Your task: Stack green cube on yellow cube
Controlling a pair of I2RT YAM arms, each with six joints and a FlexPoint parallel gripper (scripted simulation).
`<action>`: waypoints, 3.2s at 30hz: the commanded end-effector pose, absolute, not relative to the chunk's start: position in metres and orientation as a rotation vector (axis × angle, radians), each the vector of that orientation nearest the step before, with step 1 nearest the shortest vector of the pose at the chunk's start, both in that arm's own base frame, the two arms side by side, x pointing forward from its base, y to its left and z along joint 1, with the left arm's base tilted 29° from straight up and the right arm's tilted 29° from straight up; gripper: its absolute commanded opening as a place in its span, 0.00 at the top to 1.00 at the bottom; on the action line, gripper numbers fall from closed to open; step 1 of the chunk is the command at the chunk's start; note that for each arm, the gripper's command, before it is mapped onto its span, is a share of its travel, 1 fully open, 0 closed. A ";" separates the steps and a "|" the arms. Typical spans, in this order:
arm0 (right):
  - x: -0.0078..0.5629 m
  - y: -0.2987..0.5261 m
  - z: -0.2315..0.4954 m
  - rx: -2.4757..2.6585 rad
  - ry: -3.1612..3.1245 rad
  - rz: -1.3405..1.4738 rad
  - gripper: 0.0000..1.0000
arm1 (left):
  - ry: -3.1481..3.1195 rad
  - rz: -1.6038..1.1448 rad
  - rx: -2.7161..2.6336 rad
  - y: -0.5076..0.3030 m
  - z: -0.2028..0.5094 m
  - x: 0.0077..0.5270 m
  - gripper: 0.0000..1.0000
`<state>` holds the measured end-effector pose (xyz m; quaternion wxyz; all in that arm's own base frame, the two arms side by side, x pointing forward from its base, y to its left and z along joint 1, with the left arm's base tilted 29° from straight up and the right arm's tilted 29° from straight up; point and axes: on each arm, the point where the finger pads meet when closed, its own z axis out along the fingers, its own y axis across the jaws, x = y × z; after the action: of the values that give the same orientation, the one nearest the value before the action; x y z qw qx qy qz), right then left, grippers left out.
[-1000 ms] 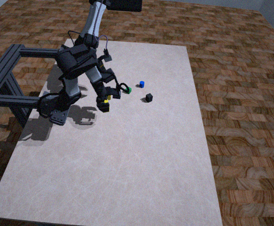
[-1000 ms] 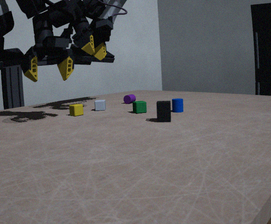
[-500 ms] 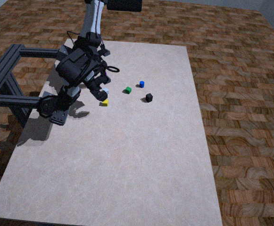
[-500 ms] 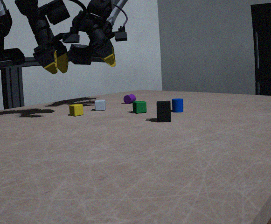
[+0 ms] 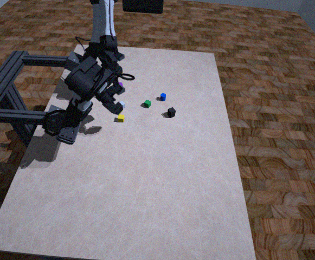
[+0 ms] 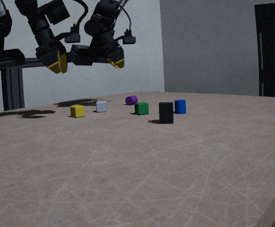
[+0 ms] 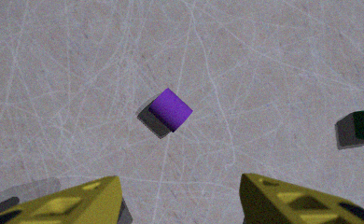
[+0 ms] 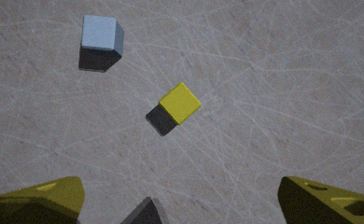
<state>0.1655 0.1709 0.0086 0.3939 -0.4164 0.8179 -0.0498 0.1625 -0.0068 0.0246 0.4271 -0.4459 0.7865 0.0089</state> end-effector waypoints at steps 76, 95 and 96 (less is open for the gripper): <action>0.166 0.176 0.013 -1.060 2.053 -0.109 0.00 | 2.056 0.063 0.805 -0.129 0.109 0.248 0.39; 0.166 0.176 0.013 -1.060 2.052 -0.109 0.00 | 2.128 0.114 0.740 -0.108 0.101 0.311 0.39; 0.166 0.176 0.013 -1.060 2.052 -0.109 0.00 | 2.131 0.115 0.745 -0.108 0.100 0.310 0.39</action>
<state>0.1655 0.1709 0.0086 0.3938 -0.4173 0.8175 -0.0502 0.2962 -0.0997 0.0842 0.4002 0.2942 0.8662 0.0553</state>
